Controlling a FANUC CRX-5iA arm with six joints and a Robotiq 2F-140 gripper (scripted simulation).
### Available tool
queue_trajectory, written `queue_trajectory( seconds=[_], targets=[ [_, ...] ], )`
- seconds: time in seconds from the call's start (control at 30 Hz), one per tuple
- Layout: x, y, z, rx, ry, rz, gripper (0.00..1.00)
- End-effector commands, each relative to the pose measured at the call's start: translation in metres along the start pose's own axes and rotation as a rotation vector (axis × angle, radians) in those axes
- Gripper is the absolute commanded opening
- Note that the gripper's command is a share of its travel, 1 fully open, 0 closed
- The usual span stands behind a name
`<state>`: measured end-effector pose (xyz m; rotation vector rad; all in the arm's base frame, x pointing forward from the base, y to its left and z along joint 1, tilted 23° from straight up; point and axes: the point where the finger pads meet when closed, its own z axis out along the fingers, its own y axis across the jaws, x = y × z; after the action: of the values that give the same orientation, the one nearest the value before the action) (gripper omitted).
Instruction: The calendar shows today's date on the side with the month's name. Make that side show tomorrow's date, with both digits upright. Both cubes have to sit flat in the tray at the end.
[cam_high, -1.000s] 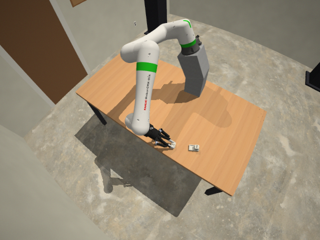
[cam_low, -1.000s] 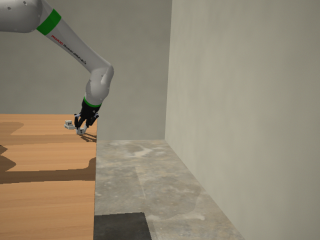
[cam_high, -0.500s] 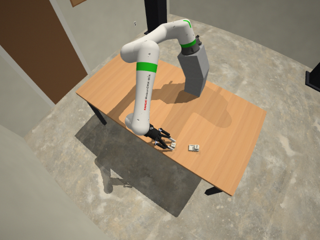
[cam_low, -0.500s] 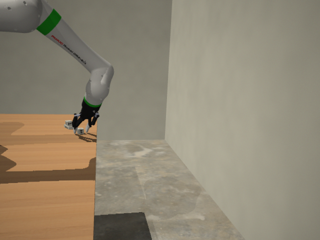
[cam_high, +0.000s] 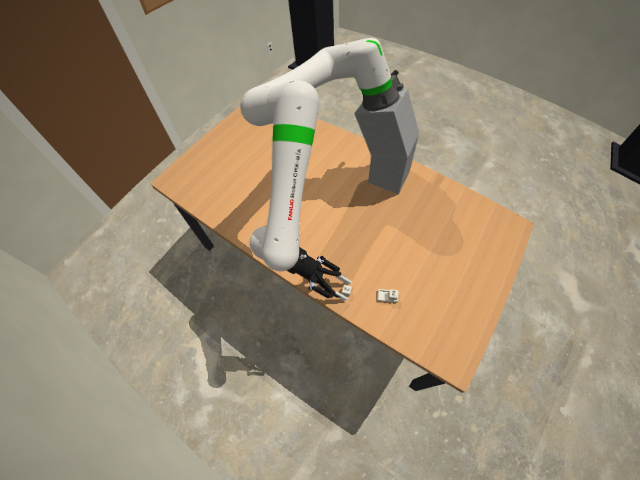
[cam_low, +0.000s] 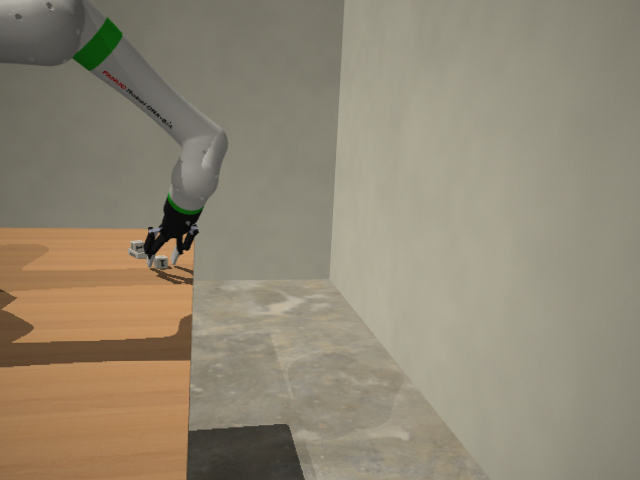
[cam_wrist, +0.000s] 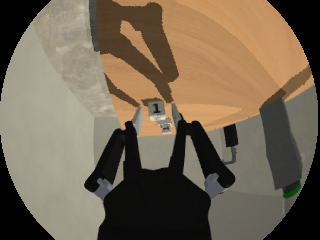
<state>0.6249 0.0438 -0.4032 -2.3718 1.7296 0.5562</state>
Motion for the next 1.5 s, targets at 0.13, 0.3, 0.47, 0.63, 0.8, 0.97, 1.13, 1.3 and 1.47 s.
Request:
queue_trajectory(
  seconds=[0.13,0.3,0.47,0.63,0.8,0.97,1.13,1.3,1.47],
  targets=[
    [-0.001,0.0,-0.001,0.0,0.0,0.0,0.47],
    [-0.006,0.0,-0.006,0.0,0.0,0.0,0.47],
    [-0.017,0.0,-0.017,0.0,0.0,0.0,0.47],
    [-0.027,0.0,-0.027,0.0,0.0,0.0,0.47],
    [-0.036,0.0,-0.036,0.0,0.0,0.0,0.47],
    [-0.045,0.0,-0.045,0.0,0.0,0.0,0.47],
    [-0.049,0.0,-0.049,0.0,0.0,0.0,0.47],
    [-0.049,0.0,-0.049,0.0,0.0,0.0,0.47],
    [-0.048,0.002,-0.047,-0.008,0.06,0.008,0.47]
  ],
)
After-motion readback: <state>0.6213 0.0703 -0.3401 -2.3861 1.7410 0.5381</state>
